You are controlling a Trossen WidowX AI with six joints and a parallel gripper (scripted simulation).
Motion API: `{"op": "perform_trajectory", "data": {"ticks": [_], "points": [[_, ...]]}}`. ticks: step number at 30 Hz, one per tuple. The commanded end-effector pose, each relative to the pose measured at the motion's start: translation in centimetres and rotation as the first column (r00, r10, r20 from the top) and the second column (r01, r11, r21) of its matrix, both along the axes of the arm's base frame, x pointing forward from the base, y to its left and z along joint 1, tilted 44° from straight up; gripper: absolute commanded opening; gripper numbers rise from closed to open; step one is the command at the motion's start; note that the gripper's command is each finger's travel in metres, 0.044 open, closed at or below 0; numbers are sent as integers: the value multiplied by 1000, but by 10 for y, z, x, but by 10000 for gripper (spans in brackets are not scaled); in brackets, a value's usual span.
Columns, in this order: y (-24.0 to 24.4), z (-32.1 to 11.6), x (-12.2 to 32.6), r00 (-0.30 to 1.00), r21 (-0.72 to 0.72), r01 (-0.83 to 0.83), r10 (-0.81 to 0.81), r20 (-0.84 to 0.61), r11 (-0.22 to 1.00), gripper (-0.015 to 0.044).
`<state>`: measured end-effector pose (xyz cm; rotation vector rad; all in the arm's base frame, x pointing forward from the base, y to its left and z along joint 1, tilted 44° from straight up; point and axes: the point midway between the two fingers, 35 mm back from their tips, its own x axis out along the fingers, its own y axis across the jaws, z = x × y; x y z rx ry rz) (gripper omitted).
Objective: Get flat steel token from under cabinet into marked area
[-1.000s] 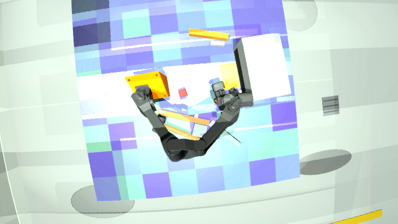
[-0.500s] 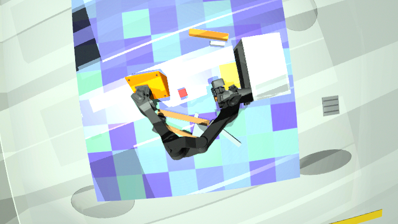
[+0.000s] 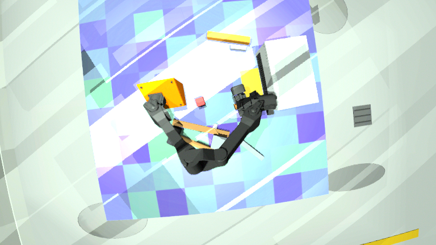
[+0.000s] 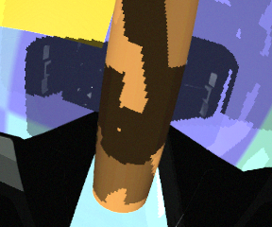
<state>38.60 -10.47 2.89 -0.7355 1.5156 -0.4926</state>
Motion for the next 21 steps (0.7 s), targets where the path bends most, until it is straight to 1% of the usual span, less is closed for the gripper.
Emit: {"op": "perform_trajectory", "data": {"ticks": [1,21], "points": [[0,-2,-5,1000,8,3,-3,-3,1000,0],[-3,1,-24,1000,8,3,-3,-4,1000,0]]}}
